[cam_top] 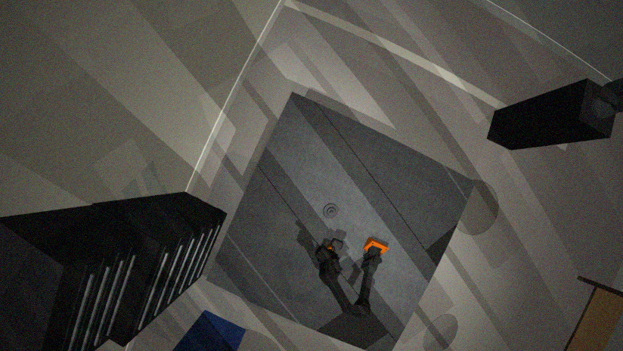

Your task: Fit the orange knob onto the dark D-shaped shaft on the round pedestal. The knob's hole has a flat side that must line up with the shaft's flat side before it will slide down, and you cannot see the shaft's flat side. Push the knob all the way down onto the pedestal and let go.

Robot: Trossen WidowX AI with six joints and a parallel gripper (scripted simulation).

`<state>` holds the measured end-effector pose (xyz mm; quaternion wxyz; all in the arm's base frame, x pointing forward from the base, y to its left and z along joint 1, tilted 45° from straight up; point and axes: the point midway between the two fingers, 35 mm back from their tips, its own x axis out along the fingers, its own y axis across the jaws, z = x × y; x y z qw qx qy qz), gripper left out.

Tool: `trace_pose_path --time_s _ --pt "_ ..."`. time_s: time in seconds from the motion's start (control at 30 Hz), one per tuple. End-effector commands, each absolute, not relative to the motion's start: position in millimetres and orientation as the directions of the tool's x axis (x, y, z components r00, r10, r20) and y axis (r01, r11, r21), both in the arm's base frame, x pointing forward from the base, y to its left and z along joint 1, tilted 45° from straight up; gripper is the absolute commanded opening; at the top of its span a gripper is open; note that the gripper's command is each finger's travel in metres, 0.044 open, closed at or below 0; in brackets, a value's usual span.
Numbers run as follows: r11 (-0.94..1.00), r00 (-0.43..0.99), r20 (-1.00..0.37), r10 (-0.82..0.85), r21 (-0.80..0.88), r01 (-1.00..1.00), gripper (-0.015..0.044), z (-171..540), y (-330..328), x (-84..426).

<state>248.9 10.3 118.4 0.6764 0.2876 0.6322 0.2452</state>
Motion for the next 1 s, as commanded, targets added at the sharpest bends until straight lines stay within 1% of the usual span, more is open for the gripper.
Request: trace_pose_path --time_s 0.0,0.97 --pt "0.713 0.085 -0.713 0.696 0.7 0.032 0.044 114 16 250" --pt "0.709 0.086 -0.709 0.7 0.704 0.031 0.044 82 49 252"
